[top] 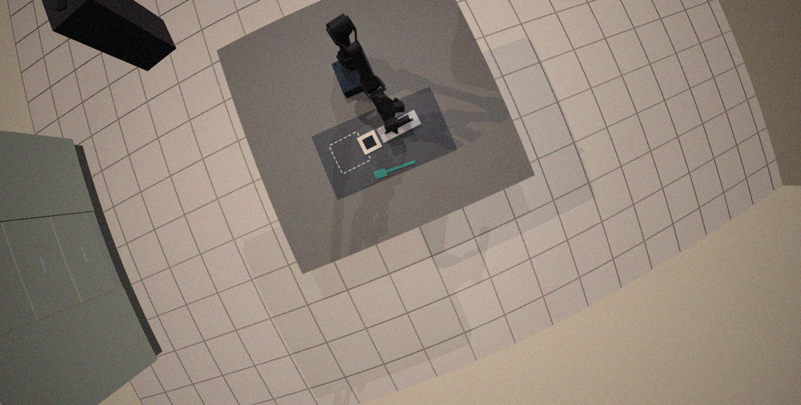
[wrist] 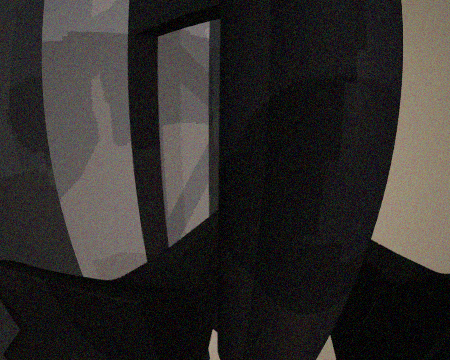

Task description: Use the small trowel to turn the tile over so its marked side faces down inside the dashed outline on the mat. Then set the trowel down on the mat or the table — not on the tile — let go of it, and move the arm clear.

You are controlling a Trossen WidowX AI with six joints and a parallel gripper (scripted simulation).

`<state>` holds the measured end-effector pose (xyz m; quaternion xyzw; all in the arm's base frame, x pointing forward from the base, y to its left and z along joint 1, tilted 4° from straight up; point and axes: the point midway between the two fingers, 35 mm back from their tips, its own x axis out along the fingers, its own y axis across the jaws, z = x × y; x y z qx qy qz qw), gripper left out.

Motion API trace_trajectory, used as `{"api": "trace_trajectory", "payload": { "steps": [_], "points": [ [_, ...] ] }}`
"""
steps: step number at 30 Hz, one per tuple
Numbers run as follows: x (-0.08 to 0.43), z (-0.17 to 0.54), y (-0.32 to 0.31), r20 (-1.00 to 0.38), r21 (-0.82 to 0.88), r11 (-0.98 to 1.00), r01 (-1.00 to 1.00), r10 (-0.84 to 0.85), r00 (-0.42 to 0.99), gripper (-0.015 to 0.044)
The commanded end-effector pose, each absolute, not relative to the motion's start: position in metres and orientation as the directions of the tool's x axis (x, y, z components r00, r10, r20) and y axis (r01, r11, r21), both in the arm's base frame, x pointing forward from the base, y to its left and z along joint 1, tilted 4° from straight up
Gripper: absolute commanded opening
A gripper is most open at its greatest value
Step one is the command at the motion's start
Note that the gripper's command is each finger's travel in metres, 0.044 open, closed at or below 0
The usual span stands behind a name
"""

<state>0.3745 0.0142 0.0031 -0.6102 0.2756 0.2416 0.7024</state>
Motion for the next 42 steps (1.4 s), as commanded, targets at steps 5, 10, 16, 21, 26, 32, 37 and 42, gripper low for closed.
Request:
{"api": "trace_trajectory", "payload": {
  "steps": [5, 10, 16, 21, 26, 32, 37, 42],
  "points": [
    [0.376, -0.006, 0.017, -0.676, -0.729, 0.144, -0.669, 0.001, 0.737, 0.0],
    [0.376, -0.007, 0.014, -0.676, -0.729, 0.144, -0.67, 0.001, 0.736, 0.0],
    [0.376, -0.008, 0.004, -0.677, -0.728, 0.143, -0.67, 0.0, 0.736, 0.0],
    [0.375, -0.008, -0.004, -0.678, -0.728, 0.144, -0.671, -0.001, 0.735, 0.0],
    [0.374, -0.008, -0.012, -0.678, -0.727, 0.144, -0.671, -0.002, 0.735, 0.0],
    [0.373, -0.008, -0.022, -0.678, -0.728, 0.142, -0.67, -0.002, 0.735, 0.0],
    [0.372, -0.008, -0.03, -0.677, -0.729, 0.141, -0.67, -0.002, 0.736, 0.0],
    [0.372, -0.006, -0.03, -0.678, -0.731, 0.126, -0.671, -0.014, 0.735, 0.0]
  ]
}}
